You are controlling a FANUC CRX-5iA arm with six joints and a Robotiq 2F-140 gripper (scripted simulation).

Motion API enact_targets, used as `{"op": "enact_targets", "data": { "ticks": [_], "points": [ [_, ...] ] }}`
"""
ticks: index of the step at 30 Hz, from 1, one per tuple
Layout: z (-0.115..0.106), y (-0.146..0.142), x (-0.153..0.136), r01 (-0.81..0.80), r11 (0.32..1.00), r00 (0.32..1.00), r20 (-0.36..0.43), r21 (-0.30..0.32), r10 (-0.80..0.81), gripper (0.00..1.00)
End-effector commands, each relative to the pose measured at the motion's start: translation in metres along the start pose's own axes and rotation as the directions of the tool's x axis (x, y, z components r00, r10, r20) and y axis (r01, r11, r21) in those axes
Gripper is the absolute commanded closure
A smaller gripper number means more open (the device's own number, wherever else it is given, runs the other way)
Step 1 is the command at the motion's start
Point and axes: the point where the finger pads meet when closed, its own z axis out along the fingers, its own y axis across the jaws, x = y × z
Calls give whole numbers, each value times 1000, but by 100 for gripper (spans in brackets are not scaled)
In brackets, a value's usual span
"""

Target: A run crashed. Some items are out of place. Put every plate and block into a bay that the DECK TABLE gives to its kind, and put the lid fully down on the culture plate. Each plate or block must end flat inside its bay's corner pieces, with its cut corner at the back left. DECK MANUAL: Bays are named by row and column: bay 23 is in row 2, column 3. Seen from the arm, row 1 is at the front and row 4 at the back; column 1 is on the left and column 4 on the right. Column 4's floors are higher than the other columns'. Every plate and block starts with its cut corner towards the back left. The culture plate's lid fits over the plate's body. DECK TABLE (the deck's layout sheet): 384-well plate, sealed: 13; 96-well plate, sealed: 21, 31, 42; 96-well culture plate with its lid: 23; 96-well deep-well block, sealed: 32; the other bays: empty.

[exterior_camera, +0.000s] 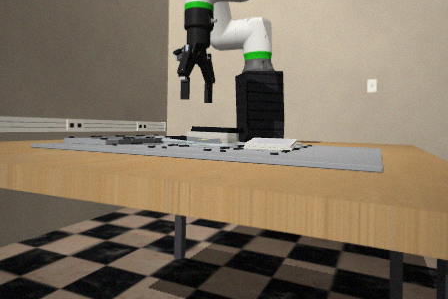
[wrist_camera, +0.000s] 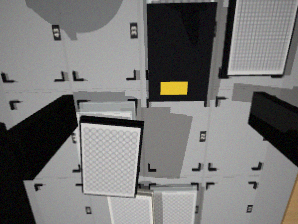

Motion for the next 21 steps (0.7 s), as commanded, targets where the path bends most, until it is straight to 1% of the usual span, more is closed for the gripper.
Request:
{"op": "enact_targets", "data": {
  "ticks": [1, 3, 18, 21],
  "points": [
    [-1, 11, 9, 0, 1000, 1000, 0, 3, 0, 0],
    [-1, 11, 9, 0, 1000, 1000, 0, 3, 0, 0],
    [1, 59, 45, 0, 1000, 1000, 0, 3, 0, 0],
    [1, 62, 47, 0, 1000, 1000, 0, 3, 0, 0]
  ]
}}
